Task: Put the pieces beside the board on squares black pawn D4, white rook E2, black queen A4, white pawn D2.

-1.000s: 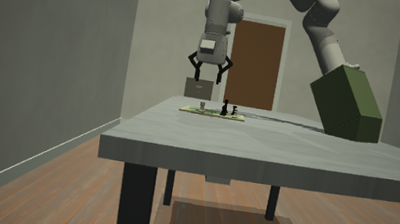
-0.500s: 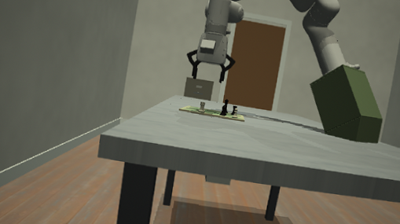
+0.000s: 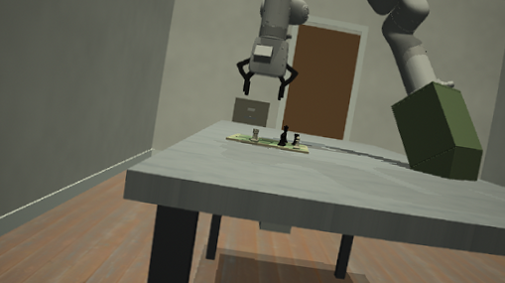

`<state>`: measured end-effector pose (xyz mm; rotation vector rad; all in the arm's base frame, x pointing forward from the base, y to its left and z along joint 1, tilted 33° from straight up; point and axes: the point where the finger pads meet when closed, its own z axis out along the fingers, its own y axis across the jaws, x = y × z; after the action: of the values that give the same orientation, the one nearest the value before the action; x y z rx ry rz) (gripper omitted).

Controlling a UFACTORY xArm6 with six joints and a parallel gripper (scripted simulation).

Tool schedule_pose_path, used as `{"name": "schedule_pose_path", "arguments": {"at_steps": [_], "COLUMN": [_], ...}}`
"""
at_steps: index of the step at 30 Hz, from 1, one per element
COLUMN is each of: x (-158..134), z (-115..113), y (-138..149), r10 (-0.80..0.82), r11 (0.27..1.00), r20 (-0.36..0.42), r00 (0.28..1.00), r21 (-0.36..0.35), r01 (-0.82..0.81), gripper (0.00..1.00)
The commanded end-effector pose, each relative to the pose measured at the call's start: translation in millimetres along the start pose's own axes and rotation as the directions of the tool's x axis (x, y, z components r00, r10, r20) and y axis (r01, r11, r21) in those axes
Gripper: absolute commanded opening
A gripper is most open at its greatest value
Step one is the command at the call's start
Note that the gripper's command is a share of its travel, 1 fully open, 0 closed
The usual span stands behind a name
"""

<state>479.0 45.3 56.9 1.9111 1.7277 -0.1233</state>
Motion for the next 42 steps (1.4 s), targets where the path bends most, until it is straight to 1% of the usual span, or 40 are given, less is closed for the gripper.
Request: {"name": "schedule_pose_path", "arguments": {"at_steps": [1,8,10,15,42], "x": [0.3,0.3,0.3,0.2,0.2], "z": [-20.4,-51.4,-51.4,-63.4,-65.0], "y": [1.5,1.4,1.4,1.4,1.3], "r10": [0.001,0.001,0.001,0.001,0.001], "r11": [1.0,1.0,1.0,1.0,1.0], "r20": [-0.002,-0.002,-0.002,-0.002,-0.002], "r00": [1.0,1.0,1.0,1.0,1.0], "r21": [-0.003,-0.003,-0.003,-0.003,-0.003], "r01": [-0.001,-0.001,-0.001,-0.001,-0.001], "gripper": [1.0,1.0,1.0,1.0,1.0]}}
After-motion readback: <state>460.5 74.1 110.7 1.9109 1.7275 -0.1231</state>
